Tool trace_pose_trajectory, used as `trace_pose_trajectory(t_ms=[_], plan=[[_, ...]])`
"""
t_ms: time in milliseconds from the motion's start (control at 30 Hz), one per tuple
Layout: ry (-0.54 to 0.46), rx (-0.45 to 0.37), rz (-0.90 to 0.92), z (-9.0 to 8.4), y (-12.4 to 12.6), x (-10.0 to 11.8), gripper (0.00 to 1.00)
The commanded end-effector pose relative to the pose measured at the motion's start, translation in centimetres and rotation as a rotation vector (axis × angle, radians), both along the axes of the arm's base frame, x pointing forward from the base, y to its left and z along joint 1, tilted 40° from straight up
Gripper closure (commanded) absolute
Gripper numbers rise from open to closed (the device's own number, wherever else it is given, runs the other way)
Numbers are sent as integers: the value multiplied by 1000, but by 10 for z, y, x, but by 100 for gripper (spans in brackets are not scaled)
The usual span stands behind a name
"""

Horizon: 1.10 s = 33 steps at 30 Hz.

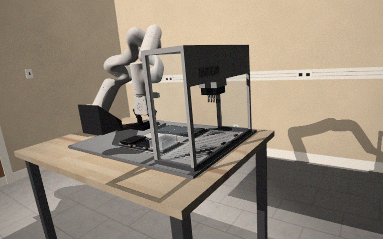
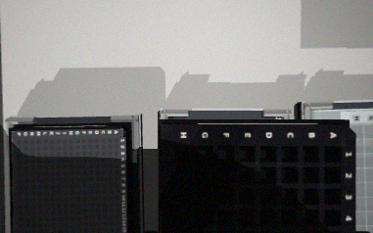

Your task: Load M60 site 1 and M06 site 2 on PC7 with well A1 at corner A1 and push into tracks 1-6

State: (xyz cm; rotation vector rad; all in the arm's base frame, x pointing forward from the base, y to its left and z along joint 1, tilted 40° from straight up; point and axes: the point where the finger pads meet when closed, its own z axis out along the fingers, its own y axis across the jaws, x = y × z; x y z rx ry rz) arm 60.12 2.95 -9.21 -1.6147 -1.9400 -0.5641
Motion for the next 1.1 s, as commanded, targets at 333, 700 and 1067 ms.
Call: trace_pose_trajectory(t_ms=[333,700,1067], plan=[[-2,-1,-1,16,-14,4,100],[61,-15,-77,26,-2,3,100],[250,-57,-306,55,32,-2,100]])
